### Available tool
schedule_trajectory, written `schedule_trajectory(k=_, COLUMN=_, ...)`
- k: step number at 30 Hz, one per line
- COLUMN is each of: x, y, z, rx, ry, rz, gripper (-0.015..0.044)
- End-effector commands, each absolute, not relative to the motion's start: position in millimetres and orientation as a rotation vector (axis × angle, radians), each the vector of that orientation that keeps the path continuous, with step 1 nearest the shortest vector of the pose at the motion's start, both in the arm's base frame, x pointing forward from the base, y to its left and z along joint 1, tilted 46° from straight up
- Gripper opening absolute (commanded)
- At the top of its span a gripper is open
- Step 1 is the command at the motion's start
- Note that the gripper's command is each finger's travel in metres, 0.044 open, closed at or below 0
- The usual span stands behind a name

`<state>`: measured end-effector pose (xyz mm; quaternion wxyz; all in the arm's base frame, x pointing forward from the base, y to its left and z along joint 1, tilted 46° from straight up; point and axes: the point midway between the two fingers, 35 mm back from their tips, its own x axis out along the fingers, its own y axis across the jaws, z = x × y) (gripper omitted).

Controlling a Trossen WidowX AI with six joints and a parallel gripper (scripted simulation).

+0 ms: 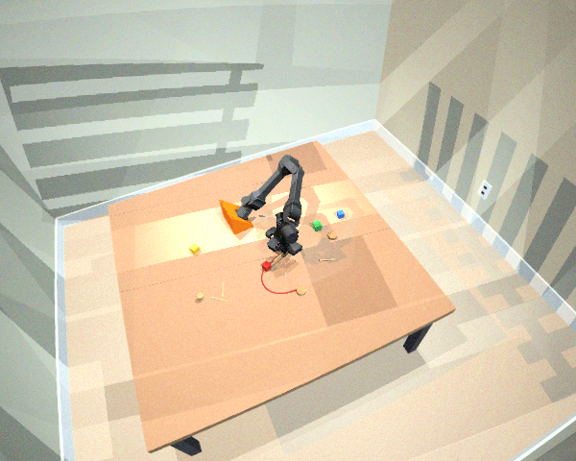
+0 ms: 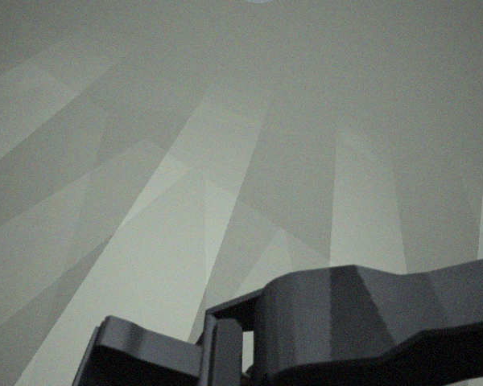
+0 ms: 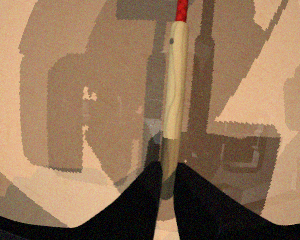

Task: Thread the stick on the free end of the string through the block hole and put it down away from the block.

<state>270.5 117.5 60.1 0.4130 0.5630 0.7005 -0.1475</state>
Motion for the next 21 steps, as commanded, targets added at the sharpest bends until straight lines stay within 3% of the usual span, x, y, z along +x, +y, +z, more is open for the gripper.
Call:
schedule_trajectory(k=1, x=265.6, y=121.3, z=62.5, rx=1.423, ry=1.769, rz=-0.373, gripper=0.0000)
schedule_trajectory(k=21, x=260.6, y=140.6, z=70.6, rx=1.355, ry=1.821, rz=-0.393, gripper=0.0000)
